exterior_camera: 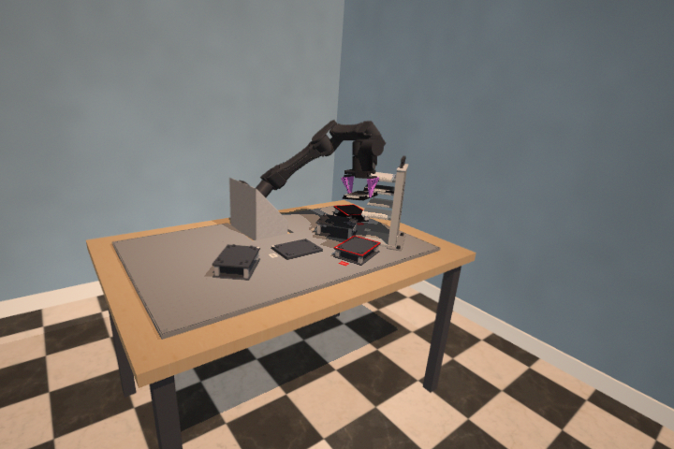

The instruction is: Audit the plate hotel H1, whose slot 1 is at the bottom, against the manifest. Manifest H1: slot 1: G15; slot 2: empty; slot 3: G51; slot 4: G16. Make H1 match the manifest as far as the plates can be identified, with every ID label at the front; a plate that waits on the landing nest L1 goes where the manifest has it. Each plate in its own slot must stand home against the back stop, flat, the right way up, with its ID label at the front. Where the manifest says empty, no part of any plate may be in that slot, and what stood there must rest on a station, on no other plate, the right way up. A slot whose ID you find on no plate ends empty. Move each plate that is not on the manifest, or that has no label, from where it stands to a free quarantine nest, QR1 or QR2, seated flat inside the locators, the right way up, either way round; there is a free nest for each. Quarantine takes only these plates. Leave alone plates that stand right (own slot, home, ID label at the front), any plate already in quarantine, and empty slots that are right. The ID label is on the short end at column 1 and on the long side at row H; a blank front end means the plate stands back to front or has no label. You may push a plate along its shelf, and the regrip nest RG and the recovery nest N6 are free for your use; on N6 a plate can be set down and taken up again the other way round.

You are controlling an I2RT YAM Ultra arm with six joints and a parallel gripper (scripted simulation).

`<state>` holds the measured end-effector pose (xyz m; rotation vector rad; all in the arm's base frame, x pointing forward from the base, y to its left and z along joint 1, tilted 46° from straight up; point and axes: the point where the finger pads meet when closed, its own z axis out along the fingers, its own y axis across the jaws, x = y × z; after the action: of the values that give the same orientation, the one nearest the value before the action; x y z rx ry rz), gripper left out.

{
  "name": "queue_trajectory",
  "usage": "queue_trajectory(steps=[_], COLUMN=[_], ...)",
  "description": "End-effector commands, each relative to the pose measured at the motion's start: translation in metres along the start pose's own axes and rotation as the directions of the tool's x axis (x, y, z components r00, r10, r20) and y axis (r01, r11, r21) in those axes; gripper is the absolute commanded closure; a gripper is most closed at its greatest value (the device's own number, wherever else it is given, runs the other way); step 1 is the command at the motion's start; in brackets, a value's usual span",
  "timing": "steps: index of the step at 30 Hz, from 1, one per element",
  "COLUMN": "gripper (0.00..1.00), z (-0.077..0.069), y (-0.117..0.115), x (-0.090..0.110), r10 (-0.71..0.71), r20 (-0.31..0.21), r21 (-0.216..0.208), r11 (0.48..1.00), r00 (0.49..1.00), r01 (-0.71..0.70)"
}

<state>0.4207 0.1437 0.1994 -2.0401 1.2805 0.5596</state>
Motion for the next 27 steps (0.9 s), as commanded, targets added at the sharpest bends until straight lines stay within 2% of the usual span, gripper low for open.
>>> queue_trajectory(steps=[1,5,27], gripper=[0.14,0.14,0.14], z=[-0.0099,-0.0085,-0.0085], y=[-0.0126,-0.0211,-0.0211], x=[0.0135,0.0206,0.0206], r10=[0.007,0.007,0.007], r20=[0.049,0.049,0.049], r21=[-0.121,-0.121,-0.121], r11=[0.993,0.993,0.993], r00=[0.999,0.999,0.999], r01=[-0.001,-0.001,-0.001])
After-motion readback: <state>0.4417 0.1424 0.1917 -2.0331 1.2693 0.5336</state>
